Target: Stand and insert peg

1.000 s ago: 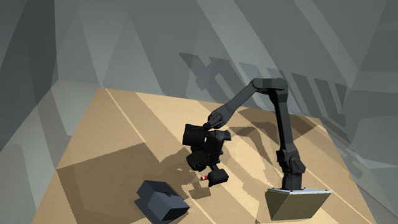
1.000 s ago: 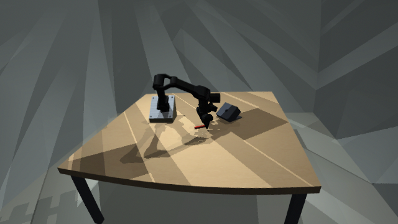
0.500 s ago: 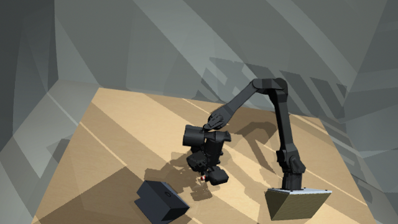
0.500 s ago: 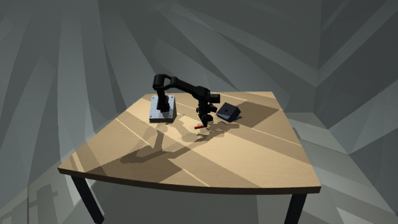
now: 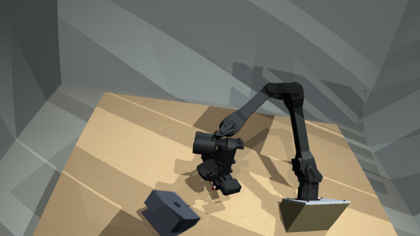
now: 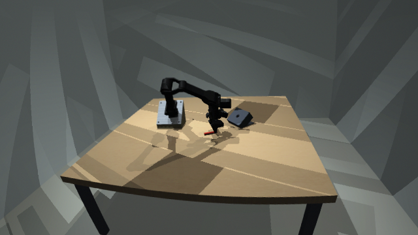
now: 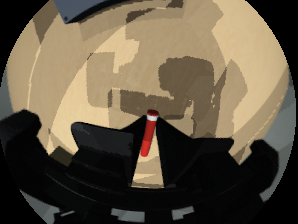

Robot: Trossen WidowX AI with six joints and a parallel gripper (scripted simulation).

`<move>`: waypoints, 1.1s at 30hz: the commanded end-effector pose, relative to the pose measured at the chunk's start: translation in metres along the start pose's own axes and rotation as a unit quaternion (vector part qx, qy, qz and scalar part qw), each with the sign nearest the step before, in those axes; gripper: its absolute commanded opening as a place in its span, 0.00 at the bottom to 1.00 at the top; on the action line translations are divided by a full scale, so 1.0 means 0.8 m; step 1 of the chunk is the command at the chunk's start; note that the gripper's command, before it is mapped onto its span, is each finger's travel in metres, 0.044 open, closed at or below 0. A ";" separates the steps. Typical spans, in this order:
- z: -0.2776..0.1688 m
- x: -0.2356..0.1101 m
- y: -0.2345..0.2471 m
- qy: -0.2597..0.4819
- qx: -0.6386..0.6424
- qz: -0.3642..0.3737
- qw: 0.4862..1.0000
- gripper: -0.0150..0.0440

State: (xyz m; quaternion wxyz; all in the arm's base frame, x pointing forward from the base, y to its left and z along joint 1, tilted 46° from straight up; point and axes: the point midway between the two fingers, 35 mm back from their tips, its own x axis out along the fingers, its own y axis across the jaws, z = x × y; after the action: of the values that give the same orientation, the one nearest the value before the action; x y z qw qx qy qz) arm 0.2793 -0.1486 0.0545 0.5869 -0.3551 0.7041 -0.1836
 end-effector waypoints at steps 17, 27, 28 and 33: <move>-0.005 -0.009 0.000 -0.056 -0.001 0.000 0.998 0.34; -0.010 -0.016 0.000 -0.099 -0.001 0.000 0.995 0.34; -0.011 -0.017 0.000 -0.103 -0.001 0.000 0.995 0.34; -0.013 -0.020 0.000 -0.125 -0.001 0.000 0.992 0.34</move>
State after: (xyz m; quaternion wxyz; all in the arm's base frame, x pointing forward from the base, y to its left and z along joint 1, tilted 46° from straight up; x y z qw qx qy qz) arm 0.2713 -0.1400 0.0679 0.6630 -0.3743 0.6324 -0.1431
